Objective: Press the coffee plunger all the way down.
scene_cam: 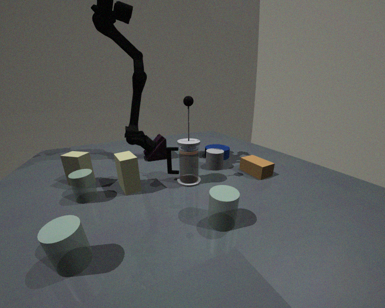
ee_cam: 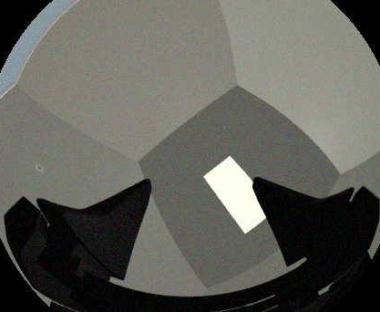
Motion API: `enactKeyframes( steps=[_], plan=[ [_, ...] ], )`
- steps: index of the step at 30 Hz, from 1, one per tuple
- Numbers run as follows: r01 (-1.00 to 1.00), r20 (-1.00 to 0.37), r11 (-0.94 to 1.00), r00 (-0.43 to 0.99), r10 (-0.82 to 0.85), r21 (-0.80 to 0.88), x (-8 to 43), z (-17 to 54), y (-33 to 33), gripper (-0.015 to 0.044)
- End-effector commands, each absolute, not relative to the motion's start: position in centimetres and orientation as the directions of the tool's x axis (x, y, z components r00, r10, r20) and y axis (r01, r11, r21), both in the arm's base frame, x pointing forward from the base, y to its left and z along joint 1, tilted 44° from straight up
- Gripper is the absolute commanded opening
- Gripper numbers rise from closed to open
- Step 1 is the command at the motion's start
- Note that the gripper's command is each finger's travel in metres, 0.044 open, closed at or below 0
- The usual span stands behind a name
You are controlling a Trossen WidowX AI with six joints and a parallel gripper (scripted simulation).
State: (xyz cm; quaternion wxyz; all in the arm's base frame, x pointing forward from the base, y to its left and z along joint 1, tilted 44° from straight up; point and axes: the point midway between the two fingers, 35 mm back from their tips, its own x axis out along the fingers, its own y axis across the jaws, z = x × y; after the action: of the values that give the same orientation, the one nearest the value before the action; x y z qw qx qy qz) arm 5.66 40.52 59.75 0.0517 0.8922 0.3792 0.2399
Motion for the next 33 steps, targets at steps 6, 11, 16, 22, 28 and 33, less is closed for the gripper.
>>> enactKeyframes(
  steps=[6, 11, 16, 22, 28, 33],
  plan=[
    [0.778, 0.544, -0.617, 0.470, 0.695, 0.118, 1.2, 64.7, 35.0, 0.0440],
    [0.825, 0.606, -0.563, 0.419, 0.676, 0.058, -0.2, 66.5, 32.3, 0.0440],
    [0.879, 0.677, -0.475, 0.379, 0.631, -0.049, -1.3, 68.5, 28.3, 0.0440],
    [0.959, 0.815, -0.212, 0.274, 0.510, -0.189, -3.2, 72.2, 20.2, 0.0440],
    [0.957, 0.895, 0.050, 0.249, 0.371, -0.287, -2.5, 73.9, 13.3, 0.0440],
    [0.886, 0.940, 0.326, 0.274, 0.204, -0.329, 0.6, 74.8, 6.2, 0.0440]
  ],
)
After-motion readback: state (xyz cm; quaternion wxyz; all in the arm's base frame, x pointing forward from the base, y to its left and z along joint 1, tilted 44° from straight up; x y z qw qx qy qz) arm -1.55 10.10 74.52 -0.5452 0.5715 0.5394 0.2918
